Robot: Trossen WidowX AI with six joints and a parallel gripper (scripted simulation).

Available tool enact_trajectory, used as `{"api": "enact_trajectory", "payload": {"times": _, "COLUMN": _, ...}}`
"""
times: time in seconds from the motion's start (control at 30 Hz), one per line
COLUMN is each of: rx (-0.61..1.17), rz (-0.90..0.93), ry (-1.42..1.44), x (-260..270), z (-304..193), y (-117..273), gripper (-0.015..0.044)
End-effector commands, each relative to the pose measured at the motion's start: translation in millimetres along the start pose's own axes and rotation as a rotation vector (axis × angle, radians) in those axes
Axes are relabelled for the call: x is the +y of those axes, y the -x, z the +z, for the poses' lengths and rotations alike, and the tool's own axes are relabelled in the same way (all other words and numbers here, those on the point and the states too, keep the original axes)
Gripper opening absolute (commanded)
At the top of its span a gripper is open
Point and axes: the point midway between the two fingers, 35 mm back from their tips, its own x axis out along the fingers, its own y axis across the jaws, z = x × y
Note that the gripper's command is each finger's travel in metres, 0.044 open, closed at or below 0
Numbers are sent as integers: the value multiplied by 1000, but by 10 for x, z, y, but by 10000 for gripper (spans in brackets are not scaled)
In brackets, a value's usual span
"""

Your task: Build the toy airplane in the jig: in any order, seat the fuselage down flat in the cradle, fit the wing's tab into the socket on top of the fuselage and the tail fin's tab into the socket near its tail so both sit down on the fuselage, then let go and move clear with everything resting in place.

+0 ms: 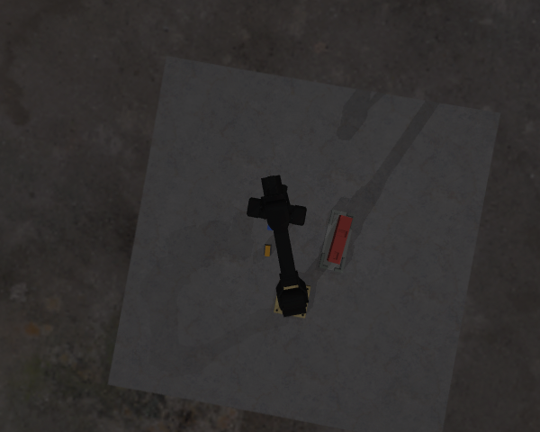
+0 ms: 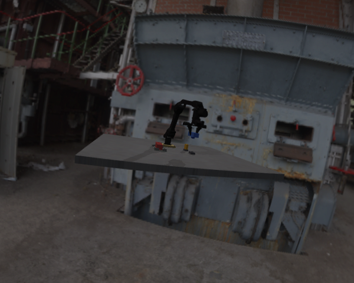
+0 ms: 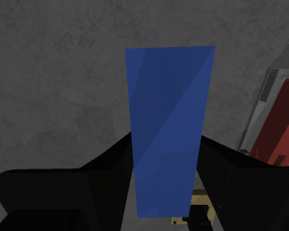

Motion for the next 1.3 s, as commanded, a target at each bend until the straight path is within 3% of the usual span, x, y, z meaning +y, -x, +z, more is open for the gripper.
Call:
{"api": "enact_trajectory", "payload": {"times": 0.0, "rx": 1, "rz": -4, "ry": 45, "x": -124, "z": 13, "y": -12, "gripper": 0}}
{"api": "enact_trajectory", "payload": {"times": 1.27, "rx": 0, "rz": -13, "ry": 695, "x": -1343, "z": 76, "y": -201, "gripper": 0}}
